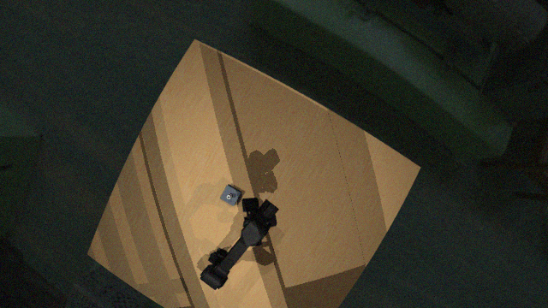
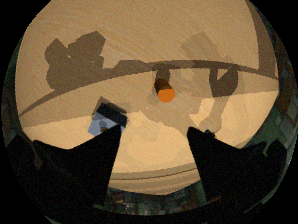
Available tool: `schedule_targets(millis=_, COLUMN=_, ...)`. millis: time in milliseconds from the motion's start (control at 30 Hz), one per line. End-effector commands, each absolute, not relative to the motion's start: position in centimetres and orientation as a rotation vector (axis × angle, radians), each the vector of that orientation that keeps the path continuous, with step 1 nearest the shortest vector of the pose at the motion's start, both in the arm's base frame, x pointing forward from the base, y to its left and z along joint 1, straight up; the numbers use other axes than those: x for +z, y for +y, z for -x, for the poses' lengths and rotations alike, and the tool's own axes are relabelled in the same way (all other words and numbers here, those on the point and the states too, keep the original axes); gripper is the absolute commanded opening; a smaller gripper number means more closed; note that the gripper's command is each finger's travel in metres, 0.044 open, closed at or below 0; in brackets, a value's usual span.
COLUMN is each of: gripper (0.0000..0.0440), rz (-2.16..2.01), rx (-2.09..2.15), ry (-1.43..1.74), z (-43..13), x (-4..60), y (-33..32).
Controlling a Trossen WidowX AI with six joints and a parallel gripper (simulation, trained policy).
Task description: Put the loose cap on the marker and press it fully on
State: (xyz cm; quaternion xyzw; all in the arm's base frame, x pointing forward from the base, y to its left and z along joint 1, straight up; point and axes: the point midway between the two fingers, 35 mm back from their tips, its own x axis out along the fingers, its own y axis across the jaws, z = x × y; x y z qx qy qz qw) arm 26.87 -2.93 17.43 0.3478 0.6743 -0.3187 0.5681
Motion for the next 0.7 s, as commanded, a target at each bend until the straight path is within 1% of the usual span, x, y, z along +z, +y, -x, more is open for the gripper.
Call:
schedule_targets(millis=0, gripper=0.0325, rz=-0.797, rx=-0.767, ry=1.605, z=-26.6, x=16.8, y=-3.4)
schedule_targets(millis=667, gripper=0.0304, rz=-0.724, rx=-0.79, ry=1.715, z=-25.2, x=12.2, y=-4.7)
